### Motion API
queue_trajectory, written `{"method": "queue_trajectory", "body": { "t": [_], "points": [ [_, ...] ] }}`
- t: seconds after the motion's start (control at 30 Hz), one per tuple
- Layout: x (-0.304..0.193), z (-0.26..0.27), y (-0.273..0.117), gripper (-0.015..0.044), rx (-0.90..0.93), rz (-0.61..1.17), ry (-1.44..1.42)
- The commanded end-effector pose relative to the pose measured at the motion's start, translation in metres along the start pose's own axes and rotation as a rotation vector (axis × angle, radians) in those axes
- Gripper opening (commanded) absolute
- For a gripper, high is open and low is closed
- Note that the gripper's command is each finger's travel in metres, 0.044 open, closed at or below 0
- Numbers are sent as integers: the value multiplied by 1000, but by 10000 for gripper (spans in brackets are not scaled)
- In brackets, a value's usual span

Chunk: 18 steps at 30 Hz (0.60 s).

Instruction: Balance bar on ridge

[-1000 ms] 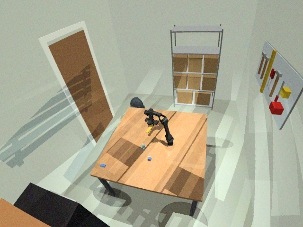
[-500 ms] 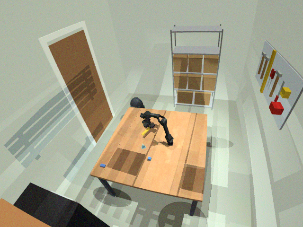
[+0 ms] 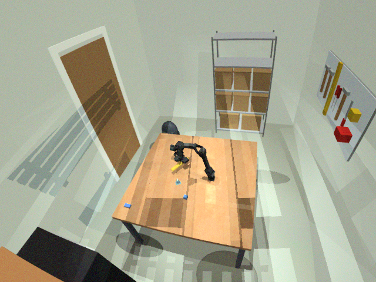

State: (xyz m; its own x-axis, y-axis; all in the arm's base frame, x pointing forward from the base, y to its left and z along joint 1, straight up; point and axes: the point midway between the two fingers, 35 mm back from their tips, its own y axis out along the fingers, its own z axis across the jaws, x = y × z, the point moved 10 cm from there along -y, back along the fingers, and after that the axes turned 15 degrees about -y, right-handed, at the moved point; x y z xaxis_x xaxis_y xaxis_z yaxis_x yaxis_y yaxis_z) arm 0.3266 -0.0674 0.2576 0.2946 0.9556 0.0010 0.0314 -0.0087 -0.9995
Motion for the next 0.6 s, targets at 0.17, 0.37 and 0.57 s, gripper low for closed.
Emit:
{"method": "queue_trajectory", "body": {
  "t": [0.17, 0.37, 0.57],
  "points": [
    [34, 7, -1, 0, 1, -5, 92],
    [56, 13, -2, 0, 2, -8, 156],
    [78, 21, -2, 0, 3, -10, 219]
  ]
}}
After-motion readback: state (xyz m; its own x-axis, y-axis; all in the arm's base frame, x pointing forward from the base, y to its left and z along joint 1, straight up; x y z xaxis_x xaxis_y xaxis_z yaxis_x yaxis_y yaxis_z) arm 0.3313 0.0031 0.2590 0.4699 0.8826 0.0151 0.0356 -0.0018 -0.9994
